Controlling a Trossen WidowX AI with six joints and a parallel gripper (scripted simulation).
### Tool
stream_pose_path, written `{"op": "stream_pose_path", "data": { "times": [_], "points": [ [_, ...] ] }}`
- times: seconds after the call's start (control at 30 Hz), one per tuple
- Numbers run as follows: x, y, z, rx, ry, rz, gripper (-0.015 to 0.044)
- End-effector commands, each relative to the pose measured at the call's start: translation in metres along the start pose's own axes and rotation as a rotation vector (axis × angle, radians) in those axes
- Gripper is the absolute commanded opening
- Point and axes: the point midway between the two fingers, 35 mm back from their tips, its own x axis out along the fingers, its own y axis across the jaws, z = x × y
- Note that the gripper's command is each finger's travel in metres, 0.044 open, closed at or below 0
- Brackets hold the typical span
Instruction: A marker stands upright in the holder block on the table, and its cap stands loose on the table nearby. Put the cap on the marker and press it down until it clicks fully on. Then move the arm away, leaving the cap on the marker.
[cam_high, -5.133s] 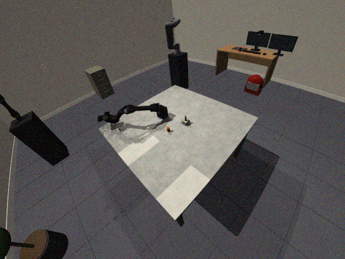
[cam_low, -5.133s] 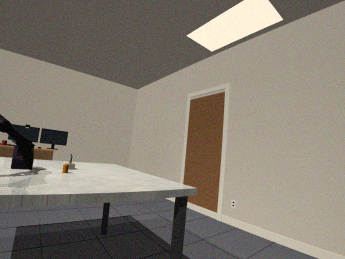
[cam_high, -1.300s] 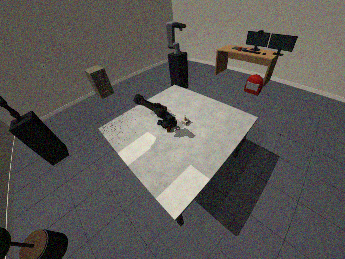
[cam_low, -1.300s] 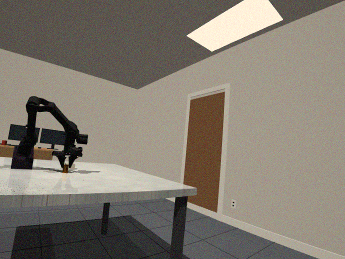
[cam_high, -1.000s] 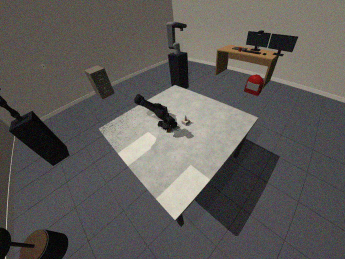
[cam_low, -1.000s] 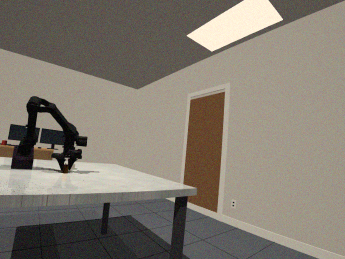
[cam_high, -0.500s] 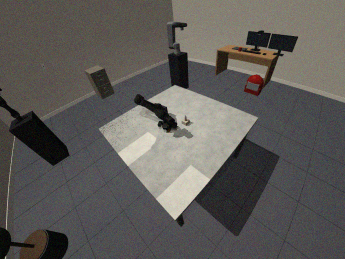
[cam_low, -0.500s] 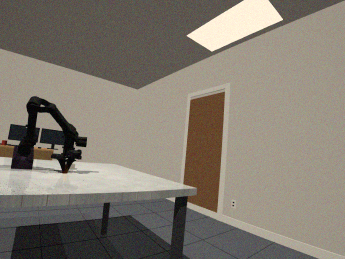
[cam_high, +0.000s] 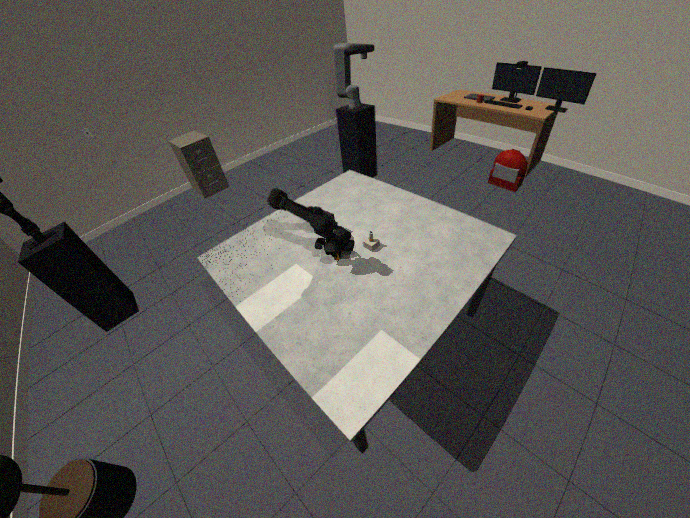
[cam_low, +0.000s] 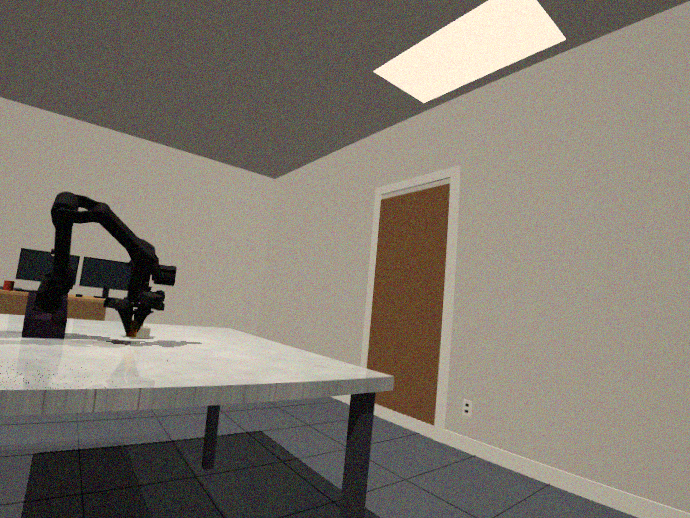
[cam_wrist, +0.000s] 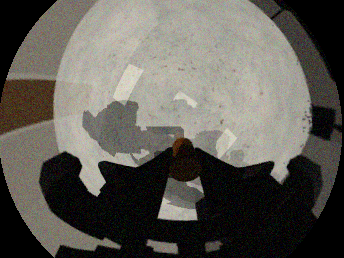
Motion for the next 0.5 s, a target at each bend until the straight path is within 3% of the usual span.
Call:
{"op": "stream_pose_path", "data": {
  "times": [0.0,0.47],
  "points": [
    [-0.009,0.000,0.001,0.004,-0.006,0.001,0.0000],
    [-0.034,0.003,0.000,0.003,-0.005,0.003,0.0000]
  ]
}}
